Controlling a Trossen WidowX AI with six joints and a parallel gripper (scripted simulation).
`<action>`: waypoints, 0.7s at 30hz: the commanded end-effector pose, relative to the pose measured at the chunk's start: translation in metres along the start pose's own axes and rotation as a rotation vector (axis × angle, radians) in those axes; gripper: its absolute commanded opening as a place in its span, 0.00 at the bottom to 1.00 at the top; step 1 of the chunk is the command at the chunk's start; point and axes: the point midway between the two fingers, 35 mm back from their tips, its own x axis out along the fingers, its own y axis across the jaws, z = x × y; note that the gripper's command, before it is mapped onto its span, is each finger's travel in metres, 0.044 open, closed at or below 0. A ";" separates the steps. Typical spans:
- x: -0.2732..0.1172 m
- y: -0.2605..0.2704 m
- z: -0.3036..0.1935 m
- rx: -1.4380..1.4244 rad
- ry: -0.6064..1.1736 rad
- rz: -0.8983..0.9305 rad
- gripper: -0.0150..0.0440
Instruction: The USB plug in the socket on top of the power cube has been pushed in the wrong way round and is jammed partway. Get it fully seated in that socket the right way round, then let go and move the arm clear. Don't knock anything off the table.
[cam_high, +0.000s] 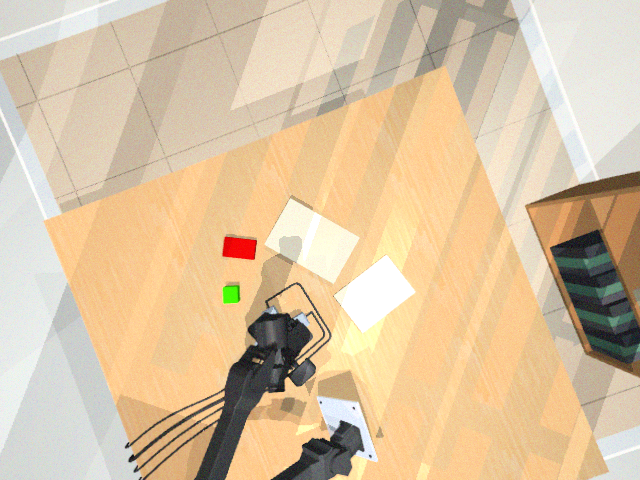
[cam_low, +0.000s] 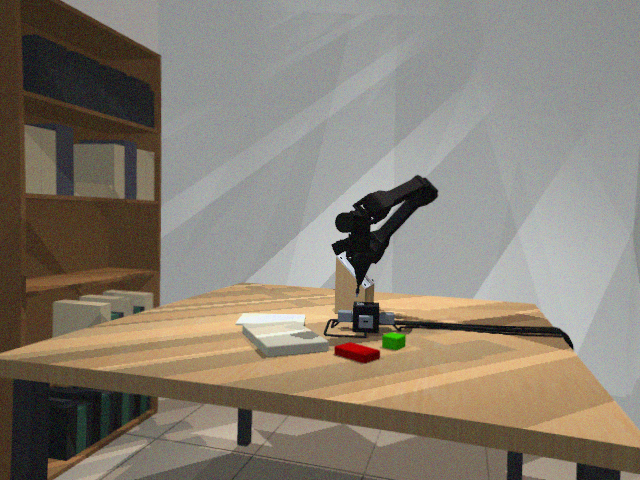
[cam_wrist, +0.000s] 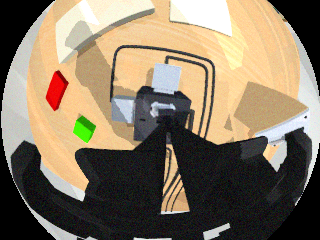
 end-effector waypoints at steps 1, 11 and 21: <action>0.000 0.000 0.000 0.101 -0.001 0.001 0.25; 0.000 0.000 0.000 0.245 -0.001 0.001 0.25; 0.000 0.000 0.000 0.240 0.000 0.001 0.25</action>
